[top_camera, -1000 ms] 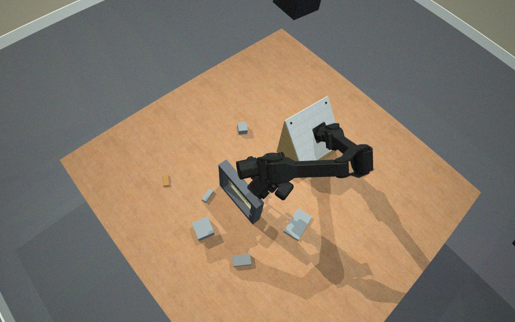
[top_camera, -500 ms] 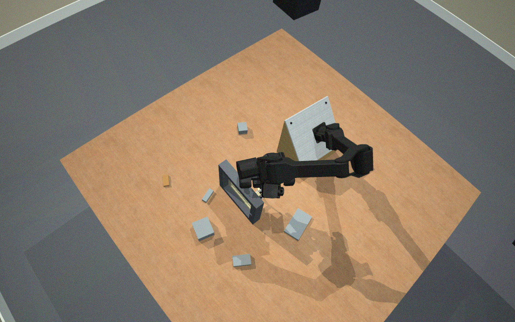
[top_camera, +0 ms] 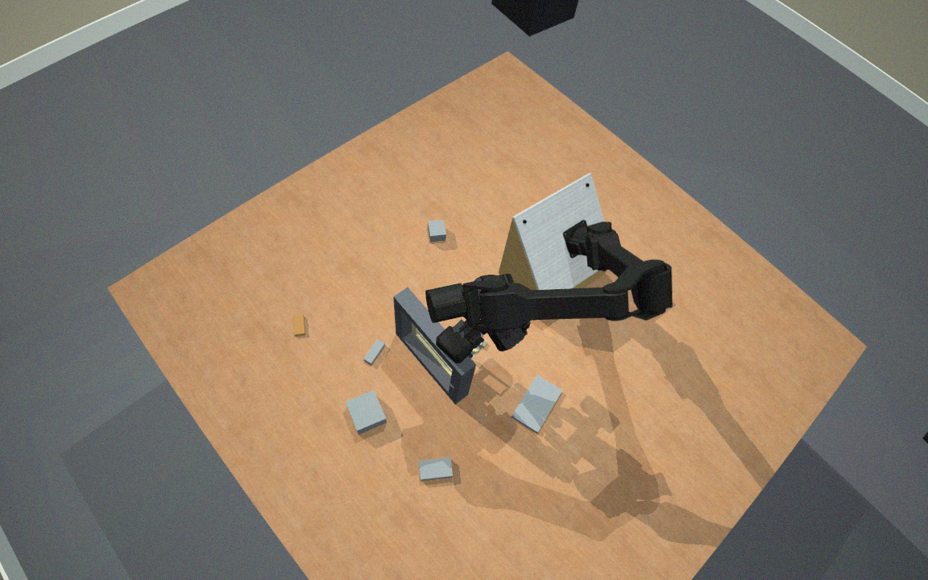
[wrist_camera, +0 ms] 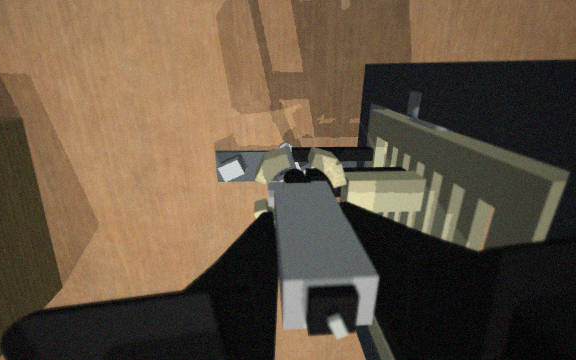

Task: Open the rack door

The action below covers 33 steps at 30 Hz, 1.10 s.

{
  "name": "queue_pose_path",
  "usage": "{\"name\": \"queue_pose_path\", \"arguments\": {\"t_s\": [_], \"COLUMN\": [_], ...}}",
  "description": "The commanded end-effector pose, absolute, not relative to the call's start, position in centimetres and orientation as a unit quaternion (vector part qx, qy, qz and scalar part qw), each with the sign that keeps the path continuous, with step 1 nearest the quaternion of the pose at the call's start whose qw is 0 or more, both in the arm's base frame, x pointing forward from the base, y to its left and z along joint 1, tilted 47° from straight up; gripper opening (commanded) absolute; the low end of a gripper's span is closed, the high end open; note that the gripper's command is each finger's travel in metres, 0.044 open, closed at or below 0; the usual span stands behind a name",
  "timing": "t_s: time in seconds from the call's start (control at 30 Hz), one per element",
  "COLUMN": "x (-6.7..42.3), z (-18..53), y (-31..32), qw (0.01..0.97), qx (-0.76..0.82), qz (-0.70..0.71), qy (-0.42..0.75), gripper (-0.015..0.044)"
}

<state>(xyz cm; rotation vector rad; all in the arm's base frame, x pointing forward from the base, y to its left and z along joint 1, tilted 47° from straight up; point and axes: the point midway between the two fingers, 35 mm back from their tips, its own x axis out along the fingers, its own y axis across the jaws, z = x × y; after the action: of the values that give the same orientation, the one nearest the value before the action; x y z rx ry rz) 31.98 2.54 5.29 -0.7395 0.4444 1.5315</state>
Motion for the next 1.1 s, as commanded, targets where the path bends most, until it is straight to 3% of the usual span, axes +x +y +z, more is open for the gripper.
{"name": "queue_pose_path", "arguments": {"t_s": [0.0,1.07], "x": [32.04,32.04], "z": [5.2,5.2], "y": [2.63,2.64], "qw": [0.601,0.595], "qx": [-0.387,-0.397], "qz": [0.687,0.689], "qy": [0.128,0.117], "gripper": [0.0016,0.0016]}}
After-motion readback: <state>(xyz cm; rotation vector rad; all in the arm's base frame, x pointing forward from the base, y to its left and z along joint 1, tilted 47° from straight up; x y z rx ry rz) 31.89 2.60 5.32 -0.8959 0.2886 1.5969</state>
